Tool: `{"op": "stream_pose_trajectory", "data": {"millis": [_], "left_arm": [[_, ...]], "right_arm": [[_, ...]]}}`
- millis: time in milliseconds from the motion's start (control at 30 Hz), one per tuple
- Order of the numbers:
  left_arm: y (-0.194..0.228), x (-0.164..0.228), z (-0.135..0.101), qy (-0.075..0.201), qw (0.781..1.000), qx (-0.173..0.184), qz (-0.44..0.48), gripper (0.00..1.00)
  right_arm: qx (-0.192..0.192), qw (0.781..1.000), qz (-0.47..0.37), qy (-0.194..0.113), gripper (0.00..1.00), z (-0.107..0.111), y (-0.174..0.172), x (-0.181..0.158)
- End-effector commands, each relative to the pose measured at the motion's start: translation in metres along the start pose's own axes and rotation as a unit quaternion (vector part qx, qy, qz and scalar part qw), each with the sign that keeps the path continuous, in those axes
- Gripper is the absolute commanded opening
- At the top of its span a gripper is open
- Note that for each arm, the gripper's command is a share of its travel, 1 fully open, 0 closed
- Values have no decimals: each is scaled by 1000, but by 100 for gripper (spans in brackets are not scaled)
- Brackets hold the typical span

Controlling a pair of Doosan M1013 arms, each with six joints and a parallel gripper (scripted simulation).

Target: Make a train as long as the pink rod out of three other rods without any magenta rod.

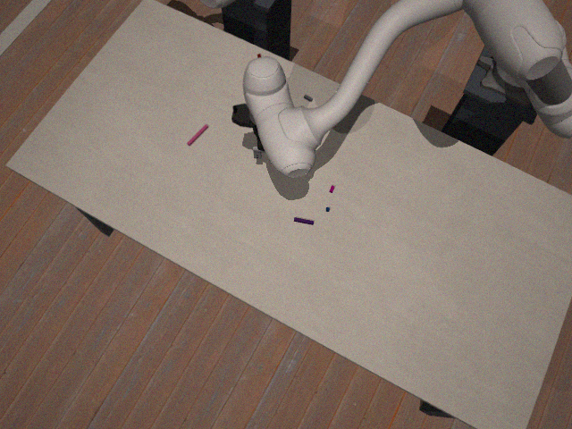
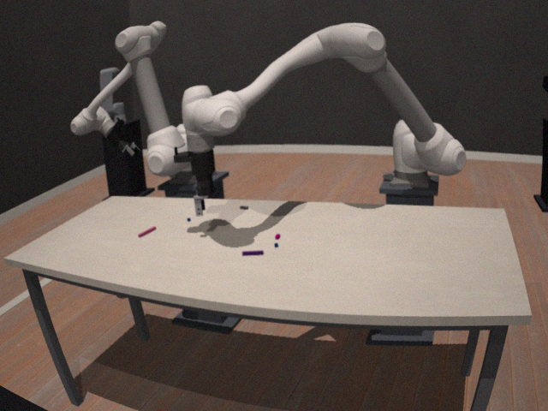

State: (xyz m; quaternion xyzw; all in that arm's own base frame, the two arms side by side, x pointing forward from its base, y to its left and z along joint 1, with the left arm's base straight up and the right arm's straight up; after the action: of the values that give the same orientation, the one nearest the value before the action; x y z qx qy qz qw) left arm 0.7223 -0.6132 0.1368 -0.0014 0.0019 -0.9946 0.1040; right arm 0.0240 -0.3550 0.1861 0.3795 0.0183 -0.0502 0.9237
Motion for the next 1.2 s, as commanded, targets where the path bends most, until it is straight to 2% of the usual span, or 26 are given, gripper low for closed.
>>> {"op": "stream_pose_trajectory", "data": {"millis": [0, 300, 367, 400, 633, 867, 933, 967, 1167], "left_arm": [[13, 9, 3, 1, 996, 2, -84, 100], [30, 31, 2, 1, 969, 1, -245, 100], [30, 31, 2, 1, 969, 1, -245, 100], [35, 37, 1, 1, 957, 1, -289, 100], [46, 54, 0, 1, 914, 1, -406, 100], [56, 71, -1, 1, 855, 1, -519, 100], [56, 71, -1, 1, 855, 1, -519, 100], [59, 77, -2, 1, 831, 1, -557, 100], [66, 89, -3, 1, 767, 1, -642, 100]], "right_arm": [[4, 1000, 1, -6, 100, -1, 3, 0], [4, 1000, 1, -6, 100, -1, 3, 0], [4, 1000, 1, -6, 100, -1, 3, 0], [4, 1000, 1, -6, 100, -1, 3, 0], [4, 1000, 1, -6, 100, -1, 3, 0], [4, 1000, 1, -6, 100, -1, 3, 0], [4, 1000, 1, -6, 100, -1, 3, 0], [4, 1000, 1, -6, 100, -1, 3, 0], [4, 1000, 1, -6, 100, -1, 3, 0]]}}
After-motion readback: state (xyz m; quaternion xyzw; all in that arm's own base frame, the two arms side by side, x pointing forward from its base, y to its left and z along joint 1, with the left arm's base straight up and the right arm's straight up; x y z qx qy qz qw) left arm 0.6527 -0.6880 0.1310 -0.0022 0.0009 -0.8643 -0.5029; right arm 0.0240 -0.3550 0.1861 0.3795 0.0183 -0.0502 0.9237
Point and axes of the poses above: on each arm, the point where the finger pads meet when closed, its own z axis back along the fingers, its own x axis across the jaws, y = z × x, the point moved 4 cm from there along z, back along the fingers, and after that the axes turned 8 degrees about -z, right-handed, at the moved point
